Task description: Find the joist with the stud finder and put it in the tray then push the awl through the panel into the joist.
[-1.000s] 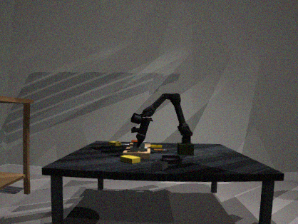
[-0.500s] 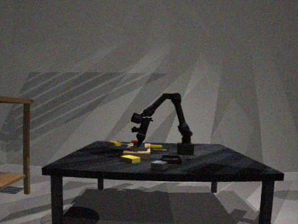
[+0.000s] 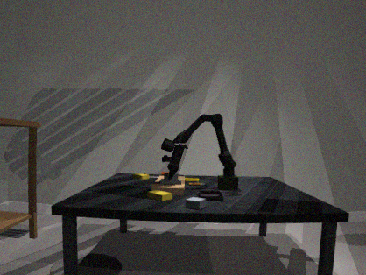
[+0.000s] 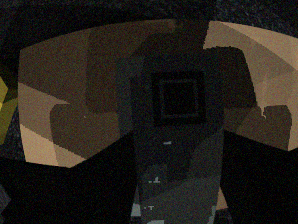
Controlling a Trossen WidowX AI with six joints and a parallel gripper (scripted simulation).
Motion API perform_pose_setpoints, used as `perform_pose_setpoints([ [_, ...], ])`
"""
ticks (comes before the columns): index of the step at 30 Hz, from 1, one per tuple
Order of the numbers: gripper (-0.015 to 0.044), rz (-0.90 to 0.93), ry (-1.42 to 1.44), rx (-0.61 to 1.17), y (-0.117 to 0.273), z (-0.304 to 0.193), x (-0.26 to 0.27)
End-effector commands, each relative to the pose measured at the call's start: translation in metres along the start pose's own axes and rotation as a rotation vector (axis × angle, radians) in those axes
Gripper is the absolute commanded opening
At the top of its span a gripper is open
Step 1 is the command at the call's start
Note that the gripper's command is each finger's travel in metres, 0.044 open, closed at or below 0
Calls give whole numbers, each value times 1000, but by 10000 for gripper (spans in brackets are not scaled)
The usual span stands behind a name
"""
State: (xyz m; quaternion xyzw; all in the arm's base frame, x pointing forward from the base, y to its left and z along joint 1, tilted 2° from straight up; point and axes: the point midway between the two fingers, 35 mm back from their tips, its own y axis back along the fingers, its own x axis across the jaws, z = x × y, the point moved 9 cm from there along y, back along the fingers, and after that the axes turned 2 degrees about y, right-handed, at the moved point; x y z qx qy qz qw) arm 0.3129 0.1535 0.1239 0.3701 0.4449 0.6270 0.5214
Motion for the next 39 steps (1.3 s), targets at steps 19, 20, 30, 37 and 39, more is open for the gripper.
perform_pose_setpoints([
  [19, 0, -10, -2, 0, 0, -2, -42],
  [20, 0, -10, -2, 0, 0, -2, -44],
  [30, 0, -11, -2, 1, 0, -3, -61],
  [37, 0, -12, -1, 1, 0, -3, -74],
  [39, 0, -12, -1, 1, 0, -3, -77],
])
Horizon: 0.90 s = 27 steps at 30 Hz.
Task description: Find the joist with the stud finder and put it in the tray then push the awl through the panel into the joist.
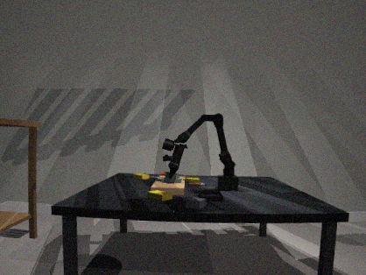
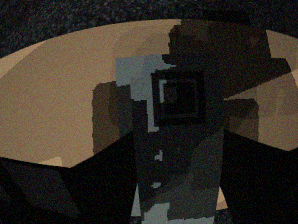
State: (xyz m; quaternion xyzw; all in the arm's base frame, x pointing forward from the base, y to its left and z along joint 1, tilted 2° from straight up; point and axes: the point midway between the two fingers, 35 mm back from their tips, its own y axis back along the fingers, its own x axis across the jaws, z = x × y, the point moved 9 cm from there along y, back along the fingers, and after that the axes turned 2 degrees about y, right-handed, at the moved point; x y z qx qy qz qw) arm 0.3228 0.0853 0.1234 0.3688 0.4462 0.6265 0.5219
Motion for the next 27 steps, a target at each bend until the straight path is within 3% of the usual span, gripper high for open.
perform_pose_setpoints([
  [1, 0, -9, -3, 0, 0, -1, -10],
  [27, 0, -13, -2, 0, 0, -3, -56],
])
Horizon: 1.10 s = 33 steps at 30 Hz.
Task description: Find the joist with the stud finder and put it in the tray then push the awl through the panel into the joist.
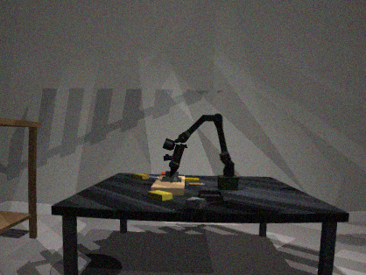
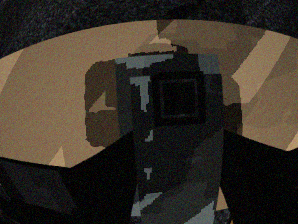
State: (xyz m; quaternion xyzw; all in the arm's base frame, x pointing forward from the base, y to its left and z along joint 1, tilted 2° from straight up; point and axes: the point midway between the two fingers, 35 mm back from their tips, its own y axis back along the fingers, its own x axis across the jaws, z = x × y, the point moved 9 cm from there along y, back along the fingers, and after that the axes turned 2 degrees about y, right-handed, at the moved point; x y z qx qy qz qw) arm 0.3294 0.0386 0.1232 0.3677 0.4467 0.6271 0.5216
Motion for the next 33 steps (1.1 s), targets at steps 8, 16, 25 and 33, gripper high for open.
perform_pose_setpoints([
  [8, 0, -13, -5, 1, 0, -1, -23],
  [16, 0, -14, -4, 1, 0, -2, -37],
  [25, 0, -15, -4, 1, 1, -2, -53],
  [33, 0, -17, -3, 1, 1, -3, -67],
])
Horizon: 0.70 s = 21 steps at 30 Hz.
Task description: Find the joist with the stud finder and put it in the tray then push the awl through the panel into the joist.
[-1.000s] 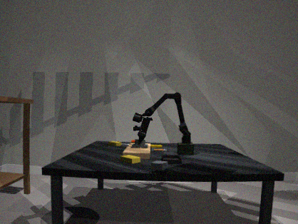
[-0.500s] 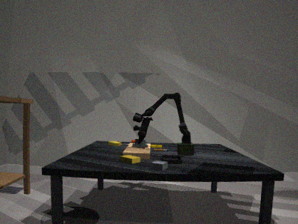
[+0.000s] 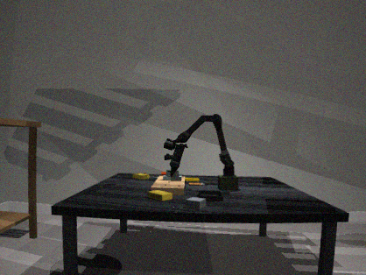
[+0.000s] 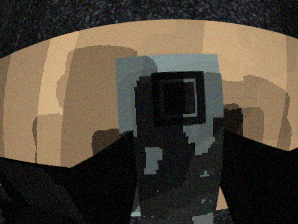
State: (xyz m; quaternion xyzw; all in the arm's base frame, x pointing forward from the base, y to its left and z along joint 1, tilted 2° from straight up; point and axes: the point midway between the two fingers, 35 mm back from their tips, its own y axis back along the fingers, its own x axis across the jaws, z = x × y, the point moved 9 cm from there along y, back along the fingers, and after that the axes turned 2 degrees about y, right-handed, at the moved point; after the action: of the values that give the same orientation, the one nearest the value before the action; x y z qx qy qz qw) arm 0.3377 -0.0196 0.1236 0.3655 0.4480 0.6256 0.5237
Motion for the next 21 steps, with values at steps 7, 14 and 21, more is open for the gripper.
perform_pose_setpoints([
  [7, 0, -10, -4, 3, 0, -1, -21],
  [14, 0, -11, -4, 3, 0, -2, -33],
  [21, 0, -12, -4, 3, 0, -2, -46],
])
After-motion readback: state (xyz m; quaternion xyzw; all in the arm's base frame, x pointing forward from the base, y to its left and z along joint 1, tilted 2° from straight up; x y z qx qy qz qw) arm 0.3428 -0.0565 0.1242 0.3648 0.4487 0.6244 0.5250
